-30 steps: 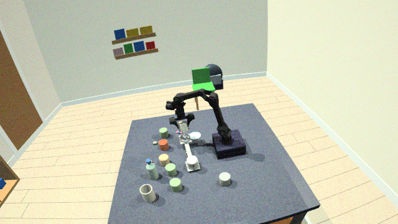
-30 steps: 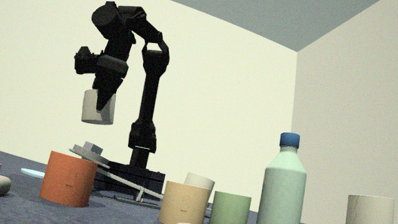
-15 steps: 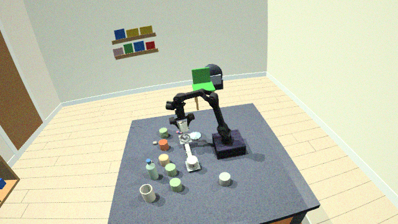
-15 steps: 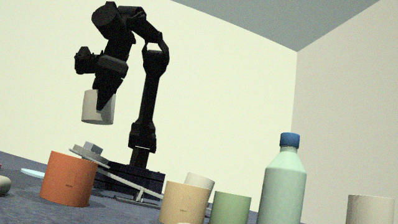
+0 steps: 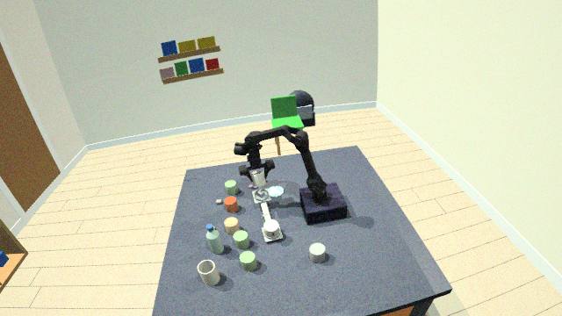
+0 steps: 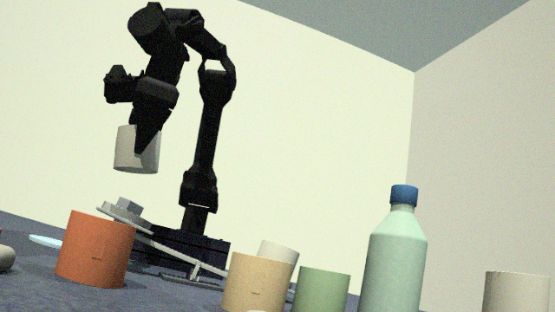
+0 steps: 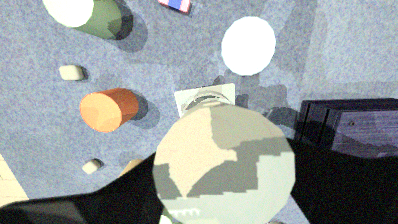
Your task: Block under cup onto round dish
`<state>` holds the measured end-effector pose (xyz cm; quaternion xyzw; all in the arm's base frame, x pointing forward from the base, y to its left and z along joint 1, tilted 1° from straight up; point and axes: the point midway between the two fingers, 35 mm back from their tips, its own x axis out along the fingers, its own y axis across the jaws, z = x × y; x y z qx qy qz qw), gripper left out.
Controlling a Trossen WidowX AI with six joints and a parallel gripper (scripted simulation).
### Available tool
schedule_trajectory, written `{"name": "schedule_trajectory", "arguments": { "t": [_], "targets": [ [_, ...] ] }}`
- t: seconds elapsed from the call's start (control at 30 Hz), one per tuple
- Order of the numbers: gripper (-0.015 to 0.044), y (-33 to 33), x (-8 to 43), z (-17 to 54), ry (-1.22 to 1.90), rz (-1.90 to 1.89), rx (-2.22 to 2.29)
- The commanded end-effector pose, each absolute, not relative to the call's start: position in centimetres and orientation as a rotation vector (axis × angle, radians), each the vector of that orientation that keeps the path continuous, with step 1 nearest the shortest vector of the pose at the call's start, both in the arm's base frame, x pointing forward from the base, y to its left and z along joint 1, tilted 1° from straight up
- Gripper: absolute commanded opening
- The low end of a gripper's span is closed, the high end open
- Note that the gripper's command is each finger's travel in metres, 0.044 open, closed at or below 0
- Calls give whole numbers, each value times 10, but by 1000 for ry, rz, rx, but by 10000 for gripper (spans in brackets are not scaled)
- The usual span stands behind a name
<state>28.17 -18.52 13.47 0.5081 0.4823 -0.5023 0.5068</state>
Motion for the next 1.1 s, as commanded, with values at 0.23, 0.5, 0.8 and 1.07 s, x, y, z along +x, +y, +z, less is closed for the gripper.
{"name": "schedule_trajectory", "arguments": {
  "t": [0.23, 0.5, 0.8, 1.07],
  "targets": [
    [0, -185, 282, 134, 1162, -1211, 1225],
    [0, -196, 274, 129, 1162, -1212, 1224],
    [0, -251, 215, 97, 1158, -1219, 1219],
    [0, -284, 152, 69, 1156, -1226, 1214]
  ]
}}
